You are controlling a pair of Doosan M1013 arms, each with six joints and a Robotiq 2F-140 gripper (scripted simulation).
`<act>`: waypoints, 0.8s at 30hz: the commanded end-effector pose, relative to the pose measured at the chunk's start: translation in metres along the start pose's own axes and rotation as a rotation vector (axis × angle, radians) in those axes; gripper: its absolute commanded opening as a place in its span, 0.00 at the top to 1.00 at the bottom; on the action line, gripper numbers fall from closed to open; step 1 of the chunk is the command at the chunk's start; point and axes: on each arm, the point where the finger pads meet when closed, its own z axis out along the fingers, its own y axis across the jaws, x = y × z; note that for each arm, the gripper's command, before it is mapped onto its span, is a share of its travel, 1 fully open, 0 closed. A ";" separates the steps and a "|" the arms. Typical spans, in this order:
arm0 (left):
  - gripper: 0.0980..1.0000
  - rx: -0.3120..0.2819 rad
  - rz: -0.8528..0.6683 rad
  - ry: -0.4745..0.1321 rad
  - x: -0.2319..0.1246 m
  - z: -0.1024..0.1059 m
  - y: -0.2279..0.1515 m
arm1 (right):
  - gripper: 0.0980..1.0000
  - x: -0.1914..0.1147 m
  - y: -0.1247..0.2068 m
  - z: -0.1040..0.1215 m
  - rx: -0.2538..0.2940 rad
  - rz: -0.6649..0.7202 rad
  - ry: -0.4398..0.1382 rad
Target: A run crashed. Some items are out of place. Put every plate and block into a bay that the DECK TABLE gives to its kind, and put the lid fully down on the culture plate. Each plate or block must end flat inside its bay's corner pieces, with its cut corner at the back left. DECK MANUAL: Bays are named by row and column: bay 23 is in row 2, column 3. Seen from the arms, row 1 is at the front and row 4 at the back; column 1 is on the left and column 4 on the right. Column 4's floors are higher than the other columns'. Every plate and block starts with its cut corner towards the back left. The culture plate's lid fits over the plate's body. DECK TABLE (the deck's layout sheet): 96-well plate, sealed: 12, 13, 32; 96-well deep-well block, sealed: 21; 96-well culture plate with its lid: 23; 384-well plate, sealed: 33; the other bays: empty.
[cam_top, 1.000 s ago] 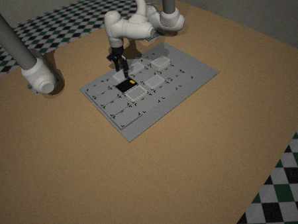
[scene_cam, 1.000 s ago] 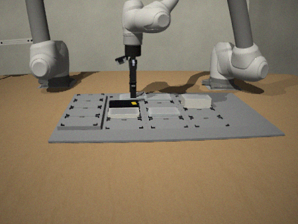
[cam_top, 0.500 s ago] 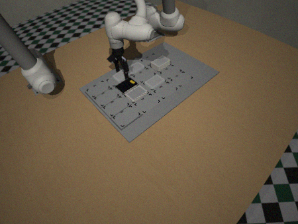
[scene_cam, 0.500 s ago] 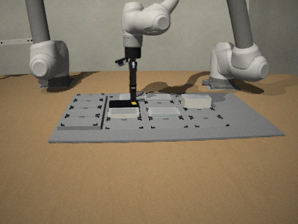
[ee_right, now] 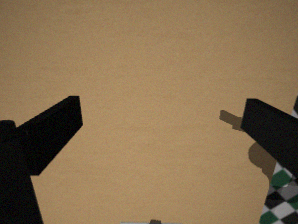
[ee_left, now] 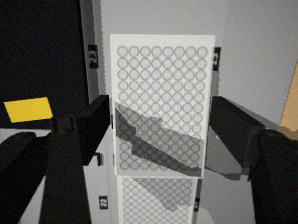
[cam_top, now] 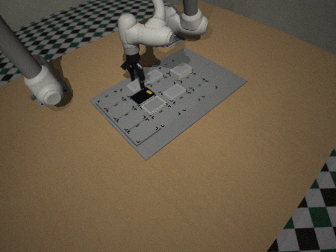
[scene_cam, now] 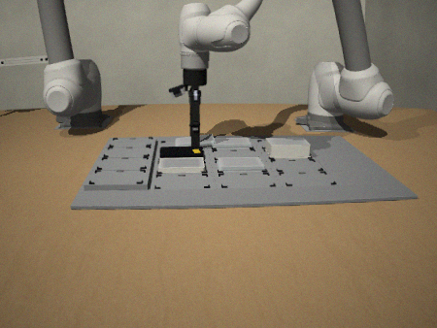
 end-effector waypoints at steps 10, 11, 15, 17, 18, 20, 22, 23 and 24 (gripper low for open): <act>0.42 0.001 0.000 0.001 0.000 -0.001 0.000 | 0.00 0.000 0.000 -0.001 0.000 0.000 0.001; 0.42 0.001 0.000 0.001 0.000 -0.001 0.000 | 0.00 0.000 0.000 -0.001 0.000 0.000 0.001; 0.42 0.001 0.000 0.001 0.000 -0.001 0.000 | 0.00 0.000 0.000 -0.001 0.000 0.000 0.001; 0.43 0.001 0.000 0.001 0.000 -0.001 0.000 | 0.00 0.000 0.000 -0.001 0.000 0.000 0.001; 0.43 0.001 0.000 0.001 0.000 -0.001 0.000 | 0.00 0.000 0.000 -0.001 0.000 0.000 0.001; 0.43 0.001 0.000 0.001 0.000 -0.001 0.000 | 0.00 0.000 0.000 -0.001 0.000 0.000 0.001; 0.43 0.001 0.000 0.001 0.000 -0.001 0.000 | 0.00 0.000 0.000 -0.001 0.000 0.000 0.001; 0.43 0.001 0.000 0.001 0.000 -0.001 0.000 | 0.00 0.000 0.000 -0.001 0.000 0.000 0.001; 0.43 0.001 0.000 0.001 0.000 -0.001 0.000 | 0.00 0.000 0.000 -0.001 0.000 0.000 0.001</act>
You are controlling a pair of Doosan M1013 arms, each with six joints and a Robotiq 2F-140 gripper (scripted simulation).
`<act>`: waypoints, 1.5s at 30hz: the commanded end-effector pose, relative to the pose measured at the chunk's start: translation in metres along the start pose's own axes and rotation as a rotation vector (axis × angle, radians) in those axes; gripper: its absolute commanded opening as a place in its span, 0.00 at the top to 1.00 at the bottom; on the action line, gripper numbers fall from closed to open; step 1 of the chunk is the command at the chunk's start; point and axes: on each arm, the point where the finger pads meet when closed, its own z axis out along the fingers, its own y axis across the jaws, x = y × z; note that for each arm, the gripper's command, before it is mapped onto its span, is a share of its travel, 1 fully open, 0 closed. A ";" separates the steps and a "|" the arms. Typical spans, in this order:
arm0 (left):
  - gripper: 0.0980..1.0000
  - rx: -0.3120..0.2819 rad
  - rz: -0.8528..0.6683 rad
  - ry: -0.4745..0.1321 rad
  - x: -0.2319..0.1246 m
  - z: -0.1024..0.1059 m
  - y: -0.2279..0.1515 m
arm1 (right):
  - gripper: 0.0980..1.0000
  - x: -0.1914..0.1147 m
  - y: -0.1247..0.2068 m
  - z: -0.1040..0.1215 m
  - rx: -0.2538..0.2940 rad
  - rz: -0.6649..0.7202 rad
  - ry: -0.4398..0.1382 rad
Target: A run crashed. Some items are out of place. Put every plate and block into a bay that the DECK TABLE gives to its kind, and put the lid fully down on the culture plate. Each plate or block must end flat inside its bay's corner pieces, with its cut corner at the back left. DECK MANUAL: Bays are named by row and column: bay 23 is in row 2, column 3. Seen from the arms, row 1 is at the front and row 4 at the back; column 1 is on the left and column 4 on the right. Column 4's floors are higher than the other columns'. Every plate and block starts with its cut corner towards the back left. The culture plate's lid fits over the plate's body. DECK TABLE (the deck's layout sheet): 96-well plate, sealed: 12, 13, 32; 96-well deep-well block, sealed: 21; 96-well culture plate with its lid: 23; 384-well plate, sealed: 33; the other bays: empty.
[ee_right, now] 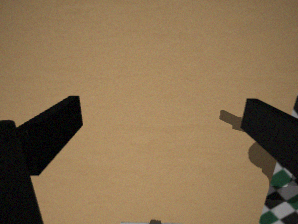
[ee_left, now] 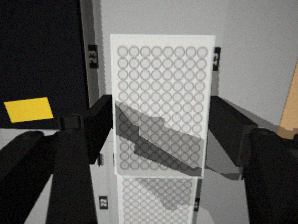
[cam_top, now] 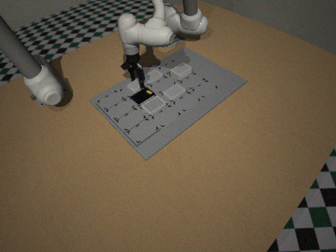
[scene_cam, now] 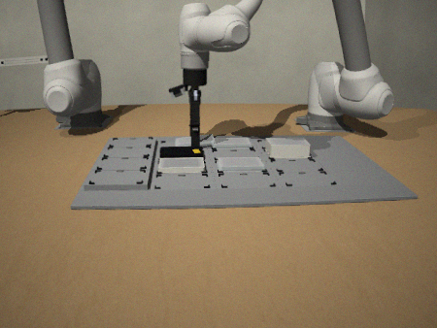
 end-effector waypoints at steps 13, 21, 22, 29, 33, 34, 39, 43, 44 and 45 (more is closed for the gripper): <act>0.44 0.001 0.000 0.001 0.000 -0.002 0.000 | 0.00 0.000 0.000 -0.001 0.000 0.000 0.001; 0.44 0.001 0.000 0.001 0.000 -0.002 0.000 | 0.00 0.000 0.000 -0.001 0.000 0.000 0.001; 0.44 0.001 0.000 0.001 0.000 -0.002 0.000 | 0.00 0.000 0.000 -0.001 0.000 0.000 0.001; 0.45 0.001 0.000 0.001 0.000 -0.002 0.000 | 0.00 0.000 0.000 -0.001 0.000 0.000 0.001; 0.45 0.001 0.000 0.001 0.000 -0.002 0.000 | 0.00 0.000 0.000 -0.001 0.000 0.000 0.001; 0.45 0.001 0.000 0.001 0.000 -0.002 0.000 | 0.00 0.000 0.000 -0.001 0.000 0.000 0.001; 0.45 0.001 0.000 0.001 0.000 -0.002 0.000 | 0.00 0.000 0.000 -0.001 0.000 0.000 0.001; 0.46 0.001 0.000 0.001 0.000 -0.002 0.000 | 0.00 0.000 0.000 -0.001 0.000 0.000 0.001; 0.46 0.001 0.000 0.001 0.000 -0.002 0.000 | 0.00 0.000 0.000 -0.001 0.000 0.000 0.001; 0.46 0.001 0.000 0.001 0.000 -0.002 0.000 | 0.00 0.000 0.000 -0.001 0.000 0.000 0.001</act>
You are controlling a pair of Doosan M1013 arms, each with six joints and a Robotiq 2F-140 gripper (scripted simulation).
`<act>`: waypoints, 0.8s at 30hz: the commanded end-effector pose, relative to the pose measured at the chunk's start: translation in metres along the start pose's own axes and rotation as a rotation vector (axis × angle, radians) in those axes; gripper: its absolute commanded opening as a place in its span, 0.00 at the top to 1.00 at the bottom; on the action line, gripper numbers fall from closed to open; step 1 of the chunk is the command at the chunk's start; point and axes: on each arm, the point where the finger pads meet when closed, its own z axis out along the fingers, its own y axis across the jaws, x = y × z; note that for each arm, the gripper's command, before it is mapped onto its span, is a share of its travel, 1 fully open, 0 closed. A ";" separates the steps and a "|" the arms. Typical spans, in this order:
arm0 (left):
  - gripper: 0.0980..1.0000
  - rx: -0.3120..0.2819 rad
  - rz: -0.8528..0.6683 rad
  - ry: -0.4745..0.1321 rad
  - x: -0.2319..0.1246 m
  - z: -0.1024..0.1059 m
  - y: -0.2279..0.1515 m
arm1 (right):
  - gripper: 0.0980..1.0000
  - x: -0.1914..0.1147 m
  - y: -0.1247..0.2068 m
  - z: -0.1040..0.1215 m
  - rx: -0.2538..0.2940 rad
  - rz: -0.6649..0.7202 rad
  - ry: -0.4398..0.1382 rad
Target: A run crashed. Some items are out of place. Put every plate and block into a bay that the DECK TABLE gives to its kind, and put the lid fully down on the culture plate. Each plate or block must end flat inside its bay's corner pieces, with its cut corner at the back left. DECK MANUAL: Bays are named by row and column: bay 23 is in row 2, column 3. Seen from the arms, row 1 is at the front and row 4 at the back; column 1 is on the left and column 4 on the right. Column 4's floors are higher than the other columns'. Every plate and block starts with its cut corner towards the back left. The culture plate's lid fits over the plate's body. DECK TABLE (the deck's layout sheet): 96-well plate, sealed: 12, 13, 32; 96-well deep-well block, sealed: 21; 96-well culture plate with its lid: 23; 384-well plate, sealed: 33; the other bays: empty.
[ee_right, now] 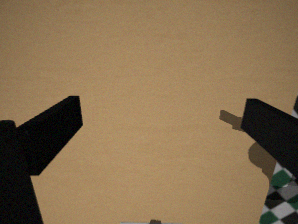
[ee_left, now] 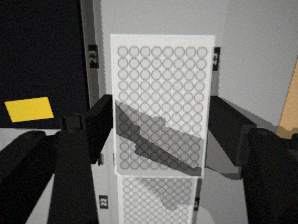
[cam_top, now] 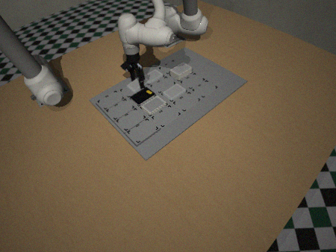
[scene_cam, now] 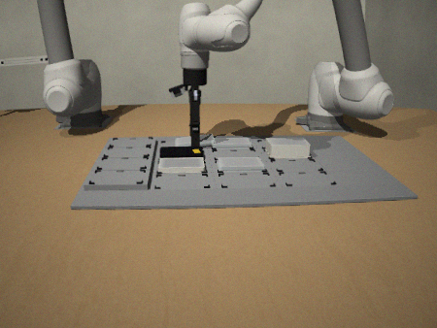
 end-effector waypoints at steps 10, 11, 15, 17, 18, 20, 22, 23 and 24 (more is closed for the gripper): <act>0.46 0.001 0.000 0.001 0.000 -0.001 0.000 | 0.00 0.000 0.000 -0.001 0.000 0.000 0.001; 0.47 0.001 0.000 0.001 0.000 -0.001 0.000 | 0.00 0.000 0.000 -0.001 0.000 0.000 0.001; 0.47 0.001 0.000 0.001 0.000 -0.001 0.000 | 0.00 0.000 0.000 -0.001 0.000 0.000 0.001; 0.47 0.001 0.000 0.001 0.000 -0.001 0.000 | 0.00 0.000 0.000 -0.001 0.000 0.000 0.001; 0.47 0.001 0.000 0.001 0.000 -0.001 0.000 | 0.00 0.000 0.000 -0.001 0.000 0.000 0.001; 0.47 0.001 0.000 0.001 0.000 -0.001 0.000 | 0.00 0.000 0.000 -0.001 0.000 0.000 0.001; 0.47 0.001 0.000 0.001 0.000 -0.001 0.000 | 0.00 0.000 0.000 -0.001 0.000 0.000 0.001; 1.00 0.001 0.000 0.001 0.000 -0.001 0.000 | 0.00 0.000 0.000 -0.001 0.000 0.000 0.001; 1.00 0.001 0.000 0.001 0.000 -0.001 0.000 | 0.00 0.000 0.000 -0.001 0.000 0.000 0.001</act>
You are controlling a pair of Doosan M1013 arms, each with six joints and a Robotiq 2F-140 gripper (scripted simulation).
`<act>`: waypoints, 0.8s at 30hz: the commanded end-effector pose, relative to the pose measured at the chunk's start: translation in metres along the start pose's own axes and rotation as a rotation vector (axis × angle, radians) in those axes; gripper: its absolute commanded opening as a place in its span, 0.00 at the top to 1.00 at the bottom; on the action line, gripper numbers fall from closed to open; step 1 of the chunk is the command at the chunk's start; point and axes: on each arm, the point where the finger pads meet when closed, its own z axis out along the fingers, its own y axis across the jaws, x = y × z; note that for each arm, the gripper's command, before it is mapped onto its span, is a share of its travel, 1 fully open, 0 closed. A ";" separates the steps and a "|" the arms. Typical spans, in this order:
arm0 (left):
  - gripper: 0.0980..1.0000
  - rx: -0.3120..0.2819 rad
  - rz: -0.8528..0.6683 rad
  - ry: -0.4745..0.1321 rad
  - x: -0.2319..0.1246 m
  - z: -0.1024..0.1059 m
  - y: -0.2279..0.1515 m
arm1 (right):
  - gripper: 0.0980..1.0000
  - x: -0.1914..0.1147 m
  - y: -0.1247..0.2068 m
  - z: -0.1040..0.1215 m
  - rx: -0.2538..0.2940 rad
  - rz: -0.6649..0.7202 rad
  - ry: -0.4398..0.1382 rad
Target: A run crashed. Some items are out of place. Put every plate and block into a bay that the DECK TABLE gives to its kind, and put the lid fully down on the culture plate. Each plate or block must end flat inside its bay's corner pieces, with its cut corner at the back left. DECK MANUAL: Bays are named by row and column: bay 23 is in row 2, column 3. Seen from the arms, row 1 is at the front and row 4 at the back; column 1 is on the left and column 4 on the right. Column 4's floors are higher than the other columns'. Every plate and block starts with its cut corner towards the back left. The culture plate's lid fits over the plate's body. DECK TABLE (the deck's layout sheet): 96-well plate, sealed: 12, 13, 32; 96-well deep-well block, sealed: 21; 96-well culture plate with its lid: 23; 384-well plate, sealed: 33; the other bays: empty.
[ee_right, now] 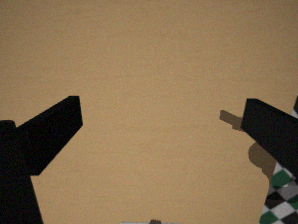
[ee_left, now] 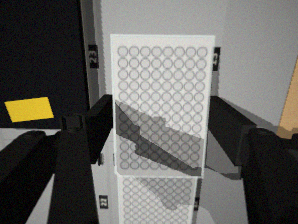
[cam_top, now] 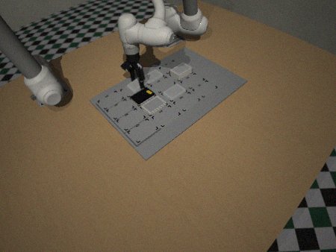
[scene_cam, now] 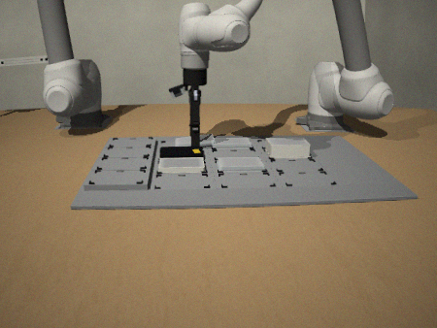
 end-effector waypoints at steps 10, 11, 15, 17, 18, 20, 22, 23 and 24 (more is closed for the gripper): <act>1.00 0.001 0.000 0.001 0.000 -0.001 0.000 | 0.00 0.000 0.000 -0.001 0.000 0.000 0.001; 1.00 0.001 0.000 0.001 0.000 -0.001 0.000 | 0.00 0.000 0.000 -0.001 0.000 0.000 0.001; 1.00 0.001 0.000 0.001 0.000 -0.001 0.000 | 0.00 0.000 0.000 -0.001 0.000 0.000 0.001; 1.00 0.001 0.000 0.001 0.000 -0.001 0.000 | 0.00 0.000 0.000 -0.001 0.000 0.000 0.001; 1.00 0.001 0.000 0.001 0.000 -0.001 0.000 | 0.00 0.000 0.000 -0.001 0.000 0.000 0.001; 1.00 0.001 0.000 0.001 0.000 -0.002 0.000 | 0.00 0.000 0.000 -0.001 0.000 0.000 0.001; 1.00 0.001 0.000 0.001 0.000 -0.003 0.000 | 0.00 0.000 0.000 -0.001 0.000 0.000 0.001; 1.00 0.001 0.000 0.001 0.000 -0.003 0.000 | 0.00 0.000 0.000 -0.001 0.000 0.000 0.001; 1.00 0.001 0.000 0.001 0.000 -0.003 0.000 | 0.00 0.000 0.000 -0.001 0.000 0.000 0.001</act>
